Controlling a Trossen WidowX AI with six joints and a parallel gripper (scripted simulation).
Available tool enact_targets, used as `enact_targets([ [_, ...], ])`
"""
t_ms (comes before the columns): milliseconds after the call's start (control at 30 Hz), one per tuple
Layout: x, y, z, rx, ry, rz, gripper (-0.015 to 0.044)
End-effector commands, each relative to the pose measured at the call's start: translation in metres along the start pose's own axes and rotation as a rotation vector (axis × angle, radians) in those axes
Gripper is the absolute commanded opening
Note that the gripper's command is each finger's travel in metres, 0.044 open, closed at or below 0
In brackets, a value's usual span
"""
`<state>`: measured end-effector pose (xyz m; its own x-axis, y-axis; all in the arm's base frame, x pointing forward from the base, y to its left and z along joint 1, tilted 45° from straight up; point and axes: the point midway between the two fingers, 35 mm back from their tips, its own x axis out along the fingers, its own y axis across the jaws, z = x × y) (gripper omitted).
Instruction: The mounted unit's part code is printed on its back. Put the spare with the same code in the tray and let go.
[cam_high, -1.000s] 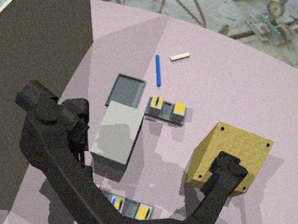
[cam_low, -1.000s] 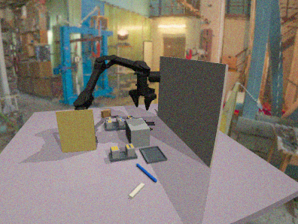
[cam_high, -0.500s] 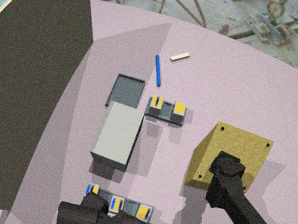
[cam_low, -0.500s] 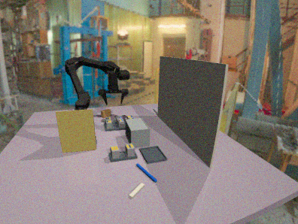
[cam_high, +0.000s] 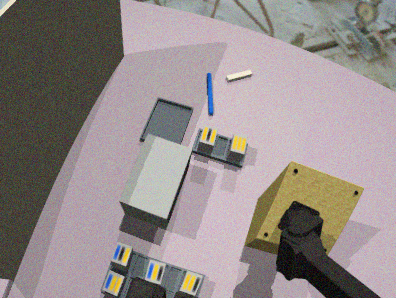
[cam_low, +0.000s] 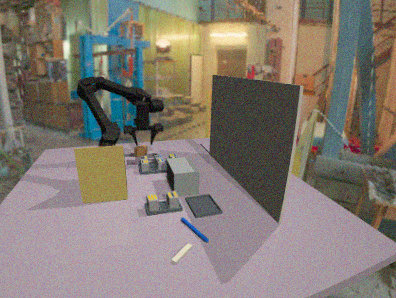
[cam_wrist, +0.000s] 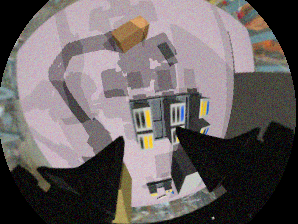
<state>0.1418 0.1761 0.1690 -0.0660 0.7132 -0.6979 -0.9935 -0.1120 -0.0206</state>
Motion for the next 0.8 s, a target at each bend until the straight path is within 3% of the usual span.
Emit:
enact_targets([
  [0,0.016,0.003,-0.002,0.005,0.004,0.003,0.0300],
  [767,0.041,-0.001,-0.003,0.003,0.010,0.005,0.0300],
])
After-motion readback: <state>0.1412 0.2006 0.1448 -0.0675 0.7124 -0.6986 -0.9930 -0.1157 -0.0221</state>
